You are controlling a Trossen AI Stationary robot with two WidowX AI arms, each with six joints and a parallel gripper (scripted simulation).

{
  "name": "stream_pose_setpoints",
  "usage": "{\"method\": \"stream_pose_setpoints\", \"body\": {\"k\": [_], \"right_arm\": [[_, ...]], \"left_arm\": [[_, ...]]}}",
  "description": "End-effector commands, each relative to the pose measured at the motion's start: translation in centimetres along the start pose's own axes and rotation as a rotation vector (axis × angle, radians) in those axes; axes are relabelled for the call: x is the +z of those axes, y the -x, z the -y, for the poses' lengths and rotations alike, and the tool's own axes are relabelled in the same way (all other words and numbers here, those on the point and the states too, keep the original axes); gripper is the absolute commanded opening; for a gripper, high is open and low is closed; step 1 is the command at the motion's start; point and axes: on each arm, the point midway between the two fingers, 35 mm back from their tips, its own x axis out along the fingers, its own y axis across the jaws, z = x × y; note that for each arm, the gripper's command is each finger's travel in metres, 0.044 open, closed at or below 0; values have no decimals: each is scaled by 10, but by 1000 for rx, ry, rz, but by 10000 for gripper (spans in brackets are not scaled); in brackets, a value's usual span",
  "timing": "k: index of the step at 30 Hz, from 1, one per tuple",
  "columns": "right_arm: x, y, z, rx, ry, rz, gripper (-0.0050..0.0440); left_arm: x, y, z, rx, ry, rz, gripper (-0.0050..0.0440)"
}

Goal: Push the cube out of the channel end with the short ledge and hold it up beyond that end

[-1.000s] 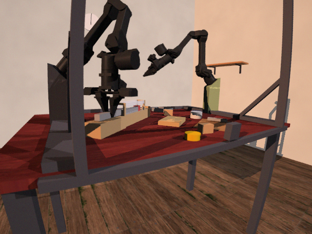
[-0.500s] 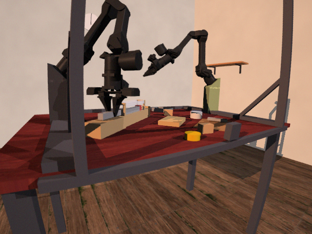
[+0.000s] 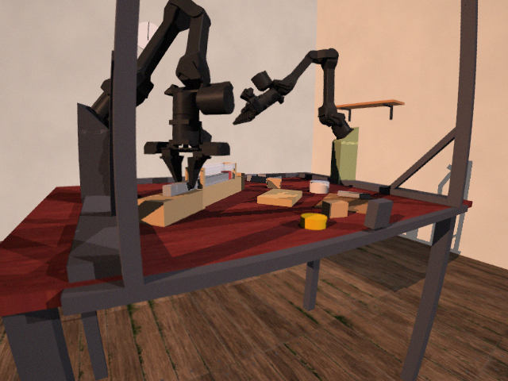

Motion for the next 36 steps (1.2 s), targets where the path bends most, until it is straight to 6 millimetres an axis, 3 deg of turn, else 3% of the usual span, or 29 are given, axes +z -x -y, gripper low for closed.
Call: {"method": "stream_pose_setpoints", "body": {"k": [1,26,27,30,34,36], "right_arm": [[11,3,0,-1,-1,30,400],[11,3,0,-1,-1,30,400],[11,3,0,-1,-1,30,400],[11,3,0,-1,-1,30,400],[11,3,0,-1,-1,30,400],[11,3,0,-1,-1,30,400]], "left_arm": [[0,2,3,-12,1,-3,157],[1,11,5,-18,5,-2,157],[1,26,4,-17,7,0,157],[1,40,7,-20,10,1,157],[1,37,6,-21,9,-1,157],[1,56,6,-22,11,1,157]]}}
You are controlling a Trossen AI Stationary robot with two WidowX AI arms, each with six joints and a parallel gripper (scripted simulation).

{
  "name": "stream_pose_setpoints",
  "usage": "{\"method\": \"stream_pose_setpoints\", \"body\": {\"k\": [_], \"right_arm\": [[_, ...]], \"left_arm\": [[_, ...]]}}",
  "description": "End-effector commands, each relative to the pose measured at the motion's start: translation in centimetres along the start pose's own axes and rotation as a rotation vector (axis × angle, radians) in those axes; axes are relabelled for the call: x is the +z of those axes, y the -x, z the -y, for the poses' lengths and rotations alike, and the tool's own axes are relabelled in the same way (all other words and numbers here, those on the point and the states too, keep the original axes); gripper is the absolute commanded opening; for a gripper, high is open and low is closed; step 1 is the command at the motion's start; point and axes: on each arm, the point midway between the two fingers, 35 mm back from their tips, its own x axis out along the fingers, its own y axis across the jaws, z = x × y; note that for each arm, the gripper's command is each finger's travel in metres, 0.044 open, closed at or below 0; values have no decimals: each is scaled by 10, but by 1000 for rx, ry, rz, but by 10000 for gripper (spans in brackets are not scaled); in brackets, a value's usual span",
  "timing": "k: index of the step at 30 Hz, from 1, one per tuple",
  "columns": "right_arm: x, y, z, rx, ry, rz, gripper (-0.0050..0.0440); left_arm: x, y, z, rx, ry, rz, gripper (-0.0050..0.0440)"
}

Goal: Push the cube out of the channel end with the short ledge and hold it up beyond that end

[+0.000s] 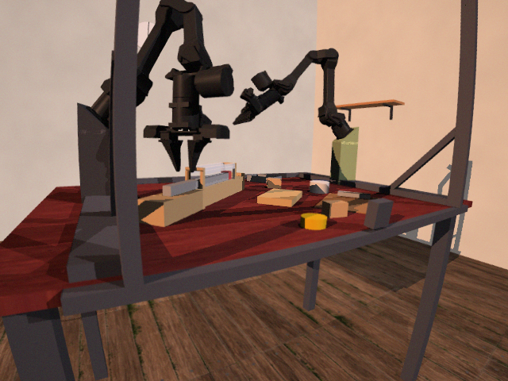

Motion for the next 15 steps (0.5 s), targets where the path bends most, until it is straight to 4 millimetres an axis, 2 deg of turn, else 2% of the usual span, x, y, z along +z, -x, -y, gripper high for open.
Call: {"method": "stream_pose_setpoints", "body": {"k": [1,5,6,15], "right_arm": [[11,3,0,-1,-1,30,400],[11,3,0,-1,-1,30,400],[11,3,0,-1,-1,30,400],[11,3,0,-1,-1,30,400]], "left_arm": [[1,26,8,-33,18,-1,157],[1,42,9,-33,21,1,157],[0,32,8,-30,18,0,157],[1,30,6,-30,18,0,157]]}}
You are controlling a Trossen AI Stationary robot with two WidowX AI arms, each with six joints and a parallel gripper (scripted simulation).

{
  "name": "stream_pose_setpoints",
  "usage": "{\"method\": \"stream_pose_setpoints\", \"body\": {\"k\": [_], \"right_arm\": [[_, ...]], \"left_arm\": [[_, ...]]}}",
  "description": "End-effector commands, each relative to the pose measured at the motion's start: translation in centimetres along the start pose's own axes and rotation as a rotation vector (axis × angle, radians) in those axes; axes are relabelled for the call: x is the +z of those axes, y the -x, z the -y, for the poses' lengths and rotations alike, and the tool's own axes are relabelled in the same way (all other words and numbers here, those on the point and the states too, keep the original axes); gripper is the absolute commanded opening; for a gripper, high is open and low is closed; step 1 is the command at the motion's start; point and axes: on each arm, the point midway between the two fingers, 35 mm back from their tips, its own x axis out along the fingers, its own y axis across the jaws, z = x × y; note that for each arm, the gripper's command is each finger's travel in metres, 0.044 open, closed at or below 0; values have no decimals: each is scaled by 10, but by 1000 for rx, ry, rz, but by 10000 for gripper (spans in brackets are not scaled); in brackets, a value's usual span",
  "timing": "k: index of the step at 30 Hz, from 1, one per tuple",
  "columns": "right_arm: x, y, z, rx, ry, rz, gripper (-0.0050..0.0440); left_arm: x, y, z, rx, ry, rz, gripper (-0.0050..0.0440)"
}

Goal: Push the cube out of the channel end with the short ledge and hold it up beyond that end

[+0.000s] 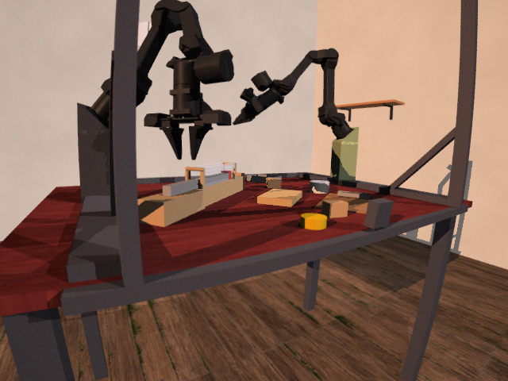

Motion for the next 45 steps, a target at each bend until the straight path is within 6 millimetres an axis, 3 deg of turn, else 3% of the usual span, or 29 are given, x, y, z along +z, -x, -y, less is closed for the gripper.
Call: {"method": "stream_pose_setpoints", "body": {"k": [1,2,3,20,32,34,45], "right_arm": [[11,3,0,-1,-1,30,400],[11,3,0,-1,-1,30,400],[11,3,0,-1,-1,30,400],[11,3,0,-1,-1,30,400],[11,3,0,-1,-1,30,400],[11,3,0,-1,-1,30,400],[11,3,0,-1,-1,30,400]], "left_arm": [[1,2,2,-12,10,2,157],[1,2,2,-12,10,2,157],[1,2,2,-13,10,2,0],[1,2,2,-13,10,2,0],[-41,-6,6,70,34,131,0],[-41,-6,6,70,34,131,0],[-91,-9,4,18,15,282,0]]}}
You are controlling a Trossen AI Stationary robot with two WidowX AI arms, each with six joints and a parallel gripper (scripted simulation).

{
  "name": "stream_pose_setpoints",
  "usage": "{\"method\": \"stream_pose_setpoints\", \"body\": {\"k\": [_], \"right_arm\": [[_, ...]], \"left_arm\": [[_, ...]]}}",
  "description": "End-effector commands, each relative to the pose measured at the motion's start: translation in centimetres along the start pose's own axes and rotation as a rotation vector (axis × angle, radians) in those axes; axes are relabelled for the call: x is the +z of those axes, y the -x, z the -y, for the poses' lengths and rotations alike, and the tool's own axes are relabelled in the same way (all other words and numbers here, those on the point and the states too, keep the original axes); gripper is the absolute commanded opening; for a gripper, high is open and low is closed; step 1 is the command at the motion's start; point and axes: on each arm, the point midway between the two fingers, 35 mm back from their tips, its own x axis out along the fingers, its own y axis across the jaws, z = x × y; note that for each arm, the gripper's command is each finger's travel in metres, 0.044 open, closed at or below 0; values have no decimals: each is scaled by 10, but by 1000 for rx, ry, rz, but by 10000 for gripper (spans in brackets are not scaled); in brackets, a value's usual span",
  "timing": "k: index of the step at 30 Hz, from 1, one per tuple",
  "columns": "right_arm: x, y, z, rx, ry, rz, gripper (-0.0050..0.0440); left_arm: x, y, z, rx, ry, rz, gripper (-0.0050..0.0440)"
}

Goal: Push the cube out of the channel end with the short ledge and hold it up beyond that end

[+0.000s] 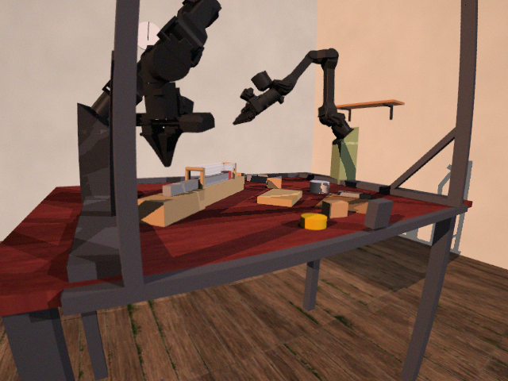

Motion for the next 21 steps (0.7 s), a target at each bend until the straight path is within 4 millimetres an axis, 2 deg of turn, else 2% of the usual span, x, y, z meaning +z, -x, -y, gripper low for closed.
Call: {"method": "stream_pose_setpoints", "body": {"k": [1,4,12,21], "right_arm": [[11,3,0,-1,-1,30,400],[11,3,0,-1,-1,30,400],[11,3,0,-1,-1,30,400],[11,3,0,-1,-1,30,400]], "left_arm": [[-17,6,3,-30,14,58,0],[-22,7,2,-43,8,74,0],[-23,5,0,-35,1,70,0],[-26,-6,-1,-34,-3,70,0]]}}
